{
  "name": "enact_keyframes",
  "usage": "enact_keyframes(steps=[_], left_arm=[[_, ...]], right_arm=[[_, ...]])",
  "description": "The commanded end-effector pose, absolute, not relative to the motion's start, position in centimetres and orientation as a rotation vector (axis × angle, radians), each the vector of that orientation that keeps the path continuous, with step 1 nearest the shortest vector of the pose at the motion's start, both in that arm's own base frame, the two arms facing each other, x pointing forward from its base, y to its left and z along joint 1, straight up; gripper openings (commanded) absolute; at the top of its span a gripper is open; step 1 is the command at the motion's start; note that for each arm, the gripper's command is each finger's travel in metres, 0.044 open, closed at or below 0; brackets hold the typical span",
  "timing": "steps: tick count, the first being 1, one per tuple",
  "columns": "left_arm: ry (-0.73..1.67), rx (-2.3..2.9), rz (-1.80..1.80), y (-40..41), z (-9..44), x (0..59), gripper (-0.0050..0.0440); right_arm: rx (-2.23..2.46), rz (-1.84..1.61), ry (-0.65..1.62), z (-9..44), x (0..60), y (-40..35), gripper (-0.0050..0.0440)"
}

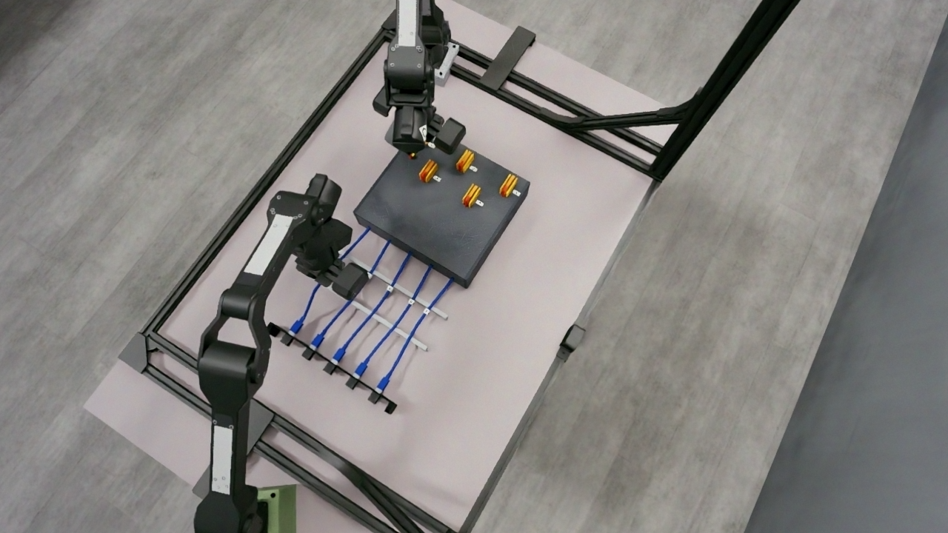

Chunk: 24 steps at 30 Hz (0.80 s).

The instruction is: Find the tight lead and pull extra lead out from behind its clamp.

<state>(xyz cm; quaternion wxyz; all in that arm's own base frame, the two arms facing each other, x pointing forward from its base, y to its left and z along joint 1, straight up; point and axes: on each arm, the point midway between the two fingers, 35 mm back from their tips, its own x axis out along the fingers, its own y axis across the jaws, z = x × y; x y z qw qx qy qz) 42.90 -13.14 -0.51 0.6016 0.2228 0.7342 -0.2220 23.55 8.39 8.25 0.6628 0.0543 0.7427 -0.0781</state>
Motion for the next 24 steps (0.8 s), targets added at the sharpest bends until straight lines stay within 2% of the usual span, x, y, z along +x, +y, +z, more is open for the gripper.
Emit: enact_keyframes(steps=[1,20,21,24], left_arm=[[1.63,0.514,-0.512,-13.6,2.9,43.8,-0.005],[1.657,0.514,-0.511,-13.3,3.5,43.5,-0.005],[1.701,0.514,-0.506,-12.7,-3.2,42.9,-0.005],[1.701,0.514,-0.506,-12.7,-3.2,42.9,-0.005]], right_arm=[[0.133,-0.164,1.646,10.0,23.9,8.5,-0.005],[0.132,-0.166,1.651,10.0,23.9,8.5,-0.005],[0.132,-0.167,1.656,10.0,23.9,8.5,-0.005],[0.132,-0.167,1.656,10.0,23.9,8.5,-0.005]])
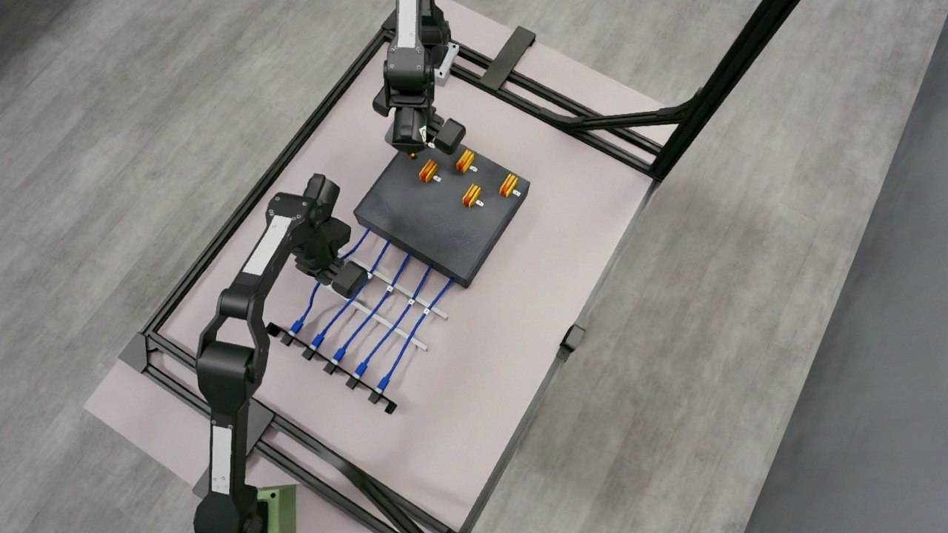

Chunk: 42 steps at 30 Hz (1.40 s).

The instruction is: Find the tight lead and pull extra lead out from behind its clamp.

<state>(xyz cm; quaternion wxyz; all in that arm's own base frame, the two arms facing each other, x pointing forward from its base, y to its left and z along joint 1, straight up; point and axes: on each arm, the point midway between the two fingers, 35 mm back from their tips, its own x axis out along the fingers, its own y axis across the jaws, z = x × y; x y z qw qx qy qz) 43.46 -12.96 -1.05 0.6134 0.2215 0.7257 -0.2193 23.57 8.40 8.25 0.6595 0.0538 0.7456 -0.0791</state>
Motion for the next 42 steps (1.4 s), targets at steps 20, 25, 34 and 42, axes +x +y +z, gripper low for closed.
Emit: enact_keyframes(steps=[20,25,34,42], left_arm=[[1.665,0.512,-0.507,-12.7,-3.7,42.9,-0.005],[1.665,0.512,-0.507,-12.7,-3.7,42.9,-0.005],[1.644,0.51,-0.506,-13.1,-3.1,43.4,-0.005],[1.644,0.51,-0.506,-13.1,-3.1,43.4,-0.005]], right_arm=[[0.131,-0.168,1.661,10.0,23.9,8.5,-0.005],[0.131,-0.168,1.661,10.0,23.9,8.5,-0.005],[0.131,-0.169,1.666,8.7,23.9,8.5,-0.005],[0.131,-0.169,1.666,8.2,23.9,8.5,-0.005]])
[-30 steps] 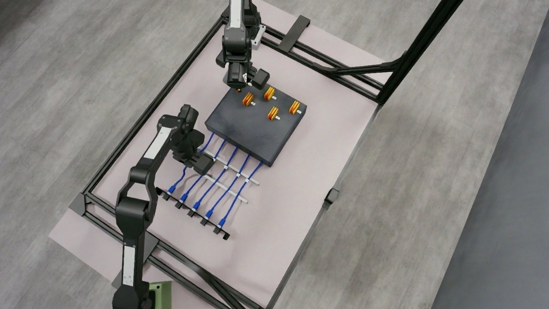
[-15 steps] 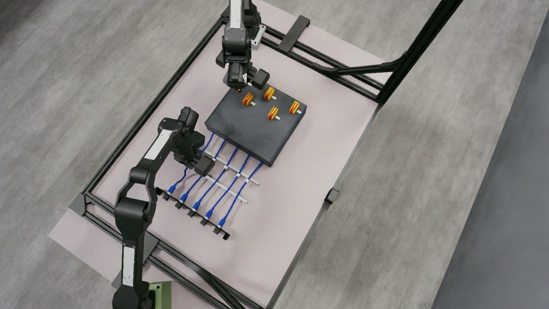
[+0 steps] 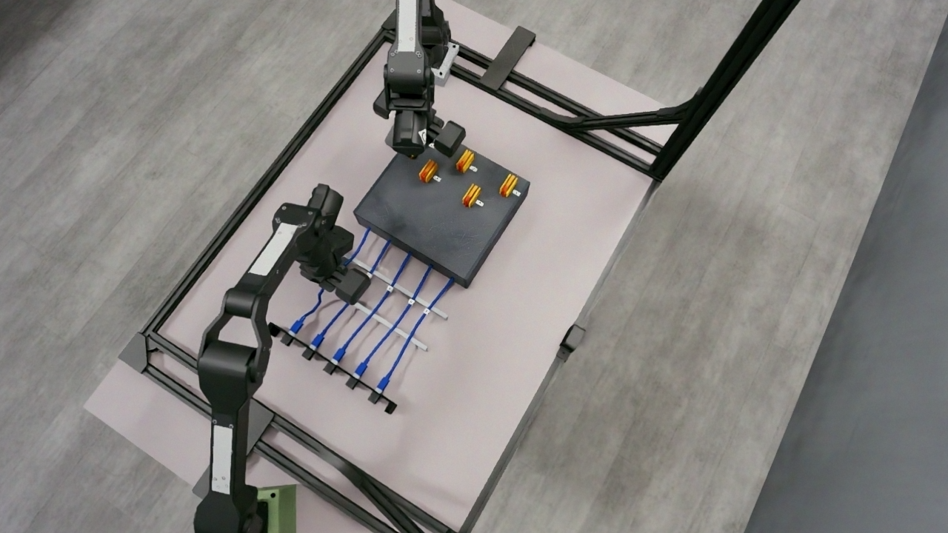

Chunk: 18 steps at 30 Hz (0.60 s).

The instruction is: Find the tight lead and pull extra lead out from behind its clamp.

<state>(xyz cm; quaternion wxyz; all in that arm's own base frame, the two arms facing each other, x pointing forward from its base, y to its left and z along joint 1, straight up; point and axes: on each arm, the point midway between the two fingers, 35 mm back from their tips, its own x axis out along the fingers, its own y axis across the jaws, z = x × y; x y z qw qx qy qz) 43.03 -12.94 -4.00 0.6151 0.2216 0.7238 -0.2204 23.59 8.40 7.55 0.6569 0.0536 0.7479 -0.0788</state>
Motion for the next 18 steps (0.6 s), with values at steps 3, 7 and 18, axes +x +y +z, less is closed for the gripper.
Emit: enact_keyframes(steps=[3,7,18], left_arm=[[1.644,0.51,-0.506,-13.1,-3.1,43.4,-0.005],[1.642,0.51,-0.506,-13.1,-3.1,43.4,-0.005],[1.642,0.51,-0.506,-13.1,-3.1,43.4,-0.005]], right_arm=[[0.131,-0.169,1.666,8.0,23.9,8.5,-0.005],[0.13,-0.167,1.668,7.8,23.9,8.5,-0.005],[0.13,-0.167,1.668,7.1,23.9,8.5,-0.005]])
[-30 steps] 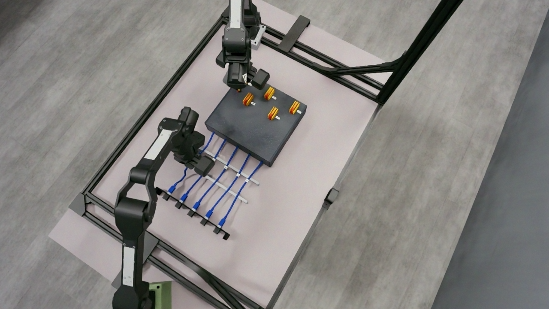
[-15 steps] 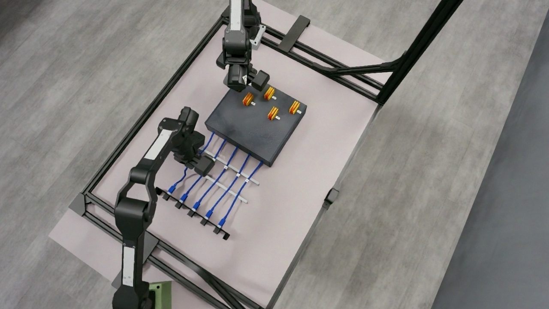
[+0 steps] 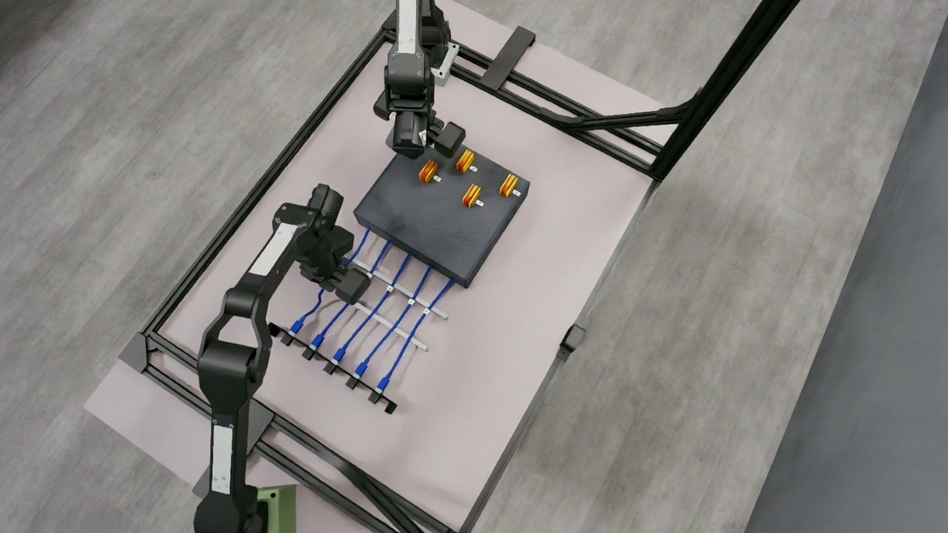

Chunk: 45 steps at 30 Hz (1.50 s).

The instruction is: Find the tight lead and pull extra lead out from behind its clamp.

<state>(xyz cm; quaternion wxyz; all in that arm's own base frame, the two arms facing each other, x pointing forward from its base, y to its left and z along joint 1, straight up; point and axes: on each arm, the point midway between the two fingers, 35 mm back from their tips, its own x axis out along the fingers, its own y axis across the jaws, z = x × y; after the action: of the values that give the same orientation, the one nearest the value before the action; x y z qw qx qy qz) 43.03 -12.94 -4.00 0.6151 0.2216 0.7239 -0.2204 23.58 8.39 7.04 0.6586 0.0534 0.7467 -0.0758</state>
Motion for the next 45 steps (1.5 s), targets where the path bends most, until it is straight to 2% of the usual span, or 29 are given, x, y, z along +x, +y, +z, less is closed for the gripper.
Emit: enact_keyframes(steps=[1,4,5,21,36,38,39,45], left_arm=[[1.642,0.51,-0.506,-13.1,-3.1,43.4,-0.005],[1.642,0.51,-0.506,-13.1,-3.1,43.4,-0.005],[1.642,0.51,-0.506,-13.1,-3.1,43.5,0.0209],[1.642,0.51,-0.506,-13.1,-3.1,43.5,0.0209],[1.647,0.514,-0.528,-14.0,10.5,43.0,0.0209],[1.647,0.514,-0.528,-14.0,10.5,43.0,0.0209],[1.612,0.514,-0.524,-13.9,8.7,42.8,0.0209],[1.612,0.514,-0.524,-13.9,8.7,42.8,0.0209]], right_arm=[[0.13,-0.167,1.668,7.0,23.9,8.5,-0.005],[0.13,-0.167,1.668,6.9,23.9,8.5,-0.005],[0.127,-0.163,1.671,7.5,23.9,8.5,0.0209],[0.127,-0.163,1.671,7.5,23.9,8.5,0.0209],[0.128,-0.163,1.671,16.6,23.9,8.5,0.0209],[0.128,-0.163,1.671,16.6,23.9,8.5,0.0209],[0.125,-0.167,1.681,15.3,23.7,8.4,0.0209],[0.125,-0.167,1.681,15.3,23.7,8.4,0.0209]])
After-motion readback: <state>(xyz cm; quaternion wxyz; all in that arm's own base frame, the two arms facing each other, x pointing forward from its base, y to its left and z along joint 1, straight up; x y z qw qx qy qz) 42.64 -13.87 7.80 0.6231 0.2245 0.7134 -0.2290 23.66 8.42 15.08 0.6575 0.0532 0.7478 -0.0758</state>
